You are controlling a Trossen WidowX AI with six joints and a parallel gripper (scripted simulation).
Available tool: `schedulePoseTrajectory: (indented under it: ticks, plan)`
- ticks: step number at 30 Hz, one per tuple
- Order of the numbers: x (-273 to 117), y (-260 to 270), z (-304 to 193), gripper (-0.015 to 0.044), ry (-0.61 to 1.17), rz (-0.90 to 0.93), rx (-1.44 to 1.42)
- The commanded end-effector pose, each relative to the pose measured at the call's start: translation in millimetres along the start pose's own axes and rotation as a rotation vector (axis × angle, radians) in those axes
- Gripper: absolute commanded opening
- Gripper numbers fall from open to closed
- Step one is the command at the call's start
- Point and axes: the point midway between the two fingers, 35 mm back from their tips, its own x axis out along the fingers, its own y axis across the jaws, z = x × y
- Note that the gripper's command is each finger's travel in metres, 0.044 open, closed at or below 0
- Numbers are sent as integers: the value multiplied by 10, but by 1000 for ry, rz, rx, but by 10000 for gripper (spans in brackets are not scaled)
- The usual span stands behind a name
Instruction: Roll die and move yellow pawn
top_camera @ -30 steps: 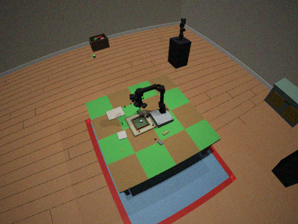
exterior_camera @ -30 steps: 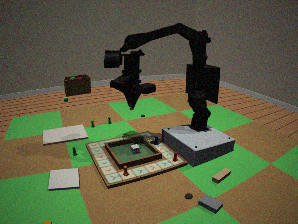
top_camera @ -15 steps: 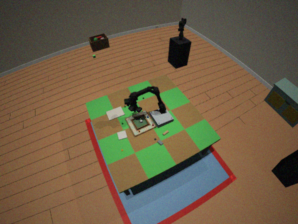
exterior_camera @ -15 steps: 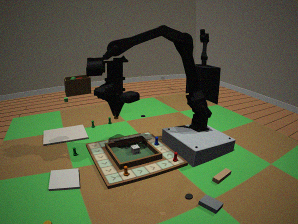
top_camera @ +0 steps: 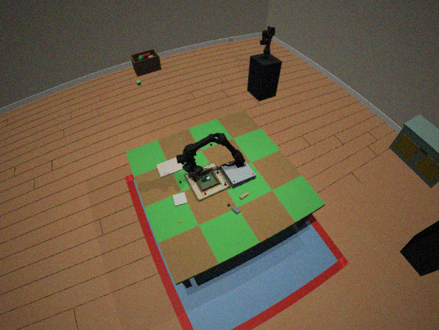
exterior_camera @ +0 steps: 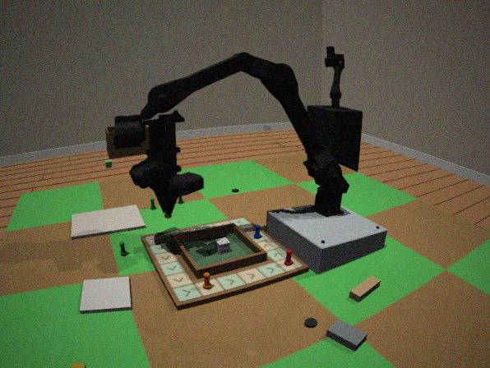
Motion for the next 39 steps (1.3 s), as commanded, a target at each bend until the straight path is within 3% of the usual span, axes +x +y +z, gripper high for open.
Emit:
schedulePoseTrajectory:
  ticks: [1,17,35,39]
  plan:
    - [96,0,215,0,-6,-7,10]
    - [513,9,324,0,-5,-7,15]
    - [689,8,324,0,-5,-7,15]
    - [628,1,341,105,-11,-9,12]
